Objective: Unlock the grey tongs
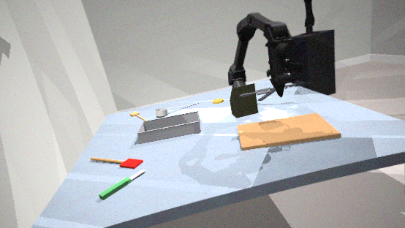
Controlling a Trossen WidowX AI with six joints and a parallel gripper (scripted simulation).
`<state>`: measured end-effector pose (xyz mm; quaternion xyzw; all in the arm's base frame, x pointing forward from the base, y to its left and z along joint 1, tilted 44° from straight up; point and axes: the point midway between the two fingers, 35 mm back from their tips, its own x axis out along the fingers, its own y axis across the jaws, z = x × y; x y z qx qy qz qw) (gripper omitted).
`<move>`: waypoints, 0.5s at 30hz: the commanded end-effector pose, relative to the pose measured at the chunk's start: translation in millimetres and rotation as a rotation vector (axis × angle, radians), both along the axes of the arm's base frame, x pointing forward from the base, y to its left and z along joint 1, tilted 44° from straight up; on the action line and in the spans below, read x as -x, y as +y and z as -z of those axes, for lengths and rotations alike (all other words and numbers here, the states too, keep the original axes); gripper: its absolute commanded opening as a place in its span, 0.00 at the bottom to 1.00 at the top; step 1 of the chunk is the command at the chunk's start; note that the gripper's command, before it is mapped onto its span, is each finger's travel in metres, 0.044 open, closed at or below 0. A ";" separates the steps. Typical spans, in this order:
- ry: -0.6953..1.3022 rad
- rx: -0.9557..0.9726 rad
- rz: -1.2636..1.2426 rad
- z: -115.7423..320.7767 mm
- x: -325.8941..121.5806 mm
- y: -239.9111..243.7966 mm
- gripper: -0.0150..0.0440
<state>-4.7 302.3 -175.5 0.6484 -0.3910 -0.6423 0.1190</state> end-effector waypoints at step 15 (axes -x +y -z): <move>-0.009 -0.005 -0.004 17.4 2.4 -9.5 0.00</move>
